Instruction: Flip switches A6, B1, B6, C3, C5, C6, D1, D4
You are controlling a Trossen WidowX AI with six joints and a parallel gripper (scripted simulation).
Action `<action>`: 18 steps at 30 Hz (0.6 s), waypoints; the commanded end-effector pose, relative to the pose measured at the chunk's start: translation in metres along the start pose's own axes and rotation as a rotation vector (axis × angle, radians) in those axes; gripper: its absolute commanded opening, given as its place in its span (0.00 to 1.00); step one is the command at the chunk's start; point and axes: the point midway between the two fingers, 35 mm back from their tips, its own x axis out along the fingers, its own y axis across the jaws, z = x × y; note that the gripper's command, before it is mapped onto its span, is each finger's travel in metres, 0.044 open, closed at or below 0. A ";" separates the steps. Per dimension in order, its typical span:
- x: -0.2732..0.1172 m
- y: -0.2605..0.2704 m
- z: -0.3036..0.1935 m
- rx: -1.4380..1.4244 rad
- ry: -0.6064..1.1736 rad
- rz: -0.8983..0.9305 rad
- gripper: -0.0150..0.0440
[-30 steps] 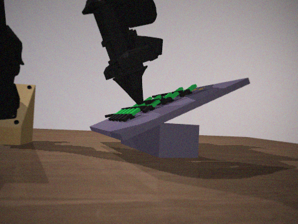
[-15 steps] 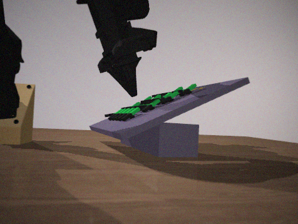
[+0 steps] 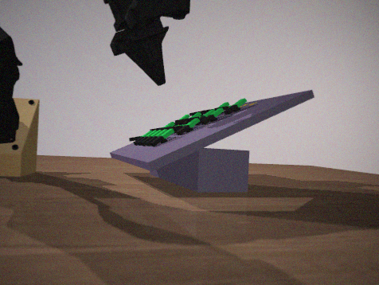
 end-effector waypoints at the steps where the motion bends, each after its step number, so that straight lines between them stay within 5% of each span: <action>1: 0.001 -0.013 -0.009 -0.012 0.006 -0.007 0.25; 18: 0.043 -0.014 -0.010 -0.011 -0.022 -0.008 0.25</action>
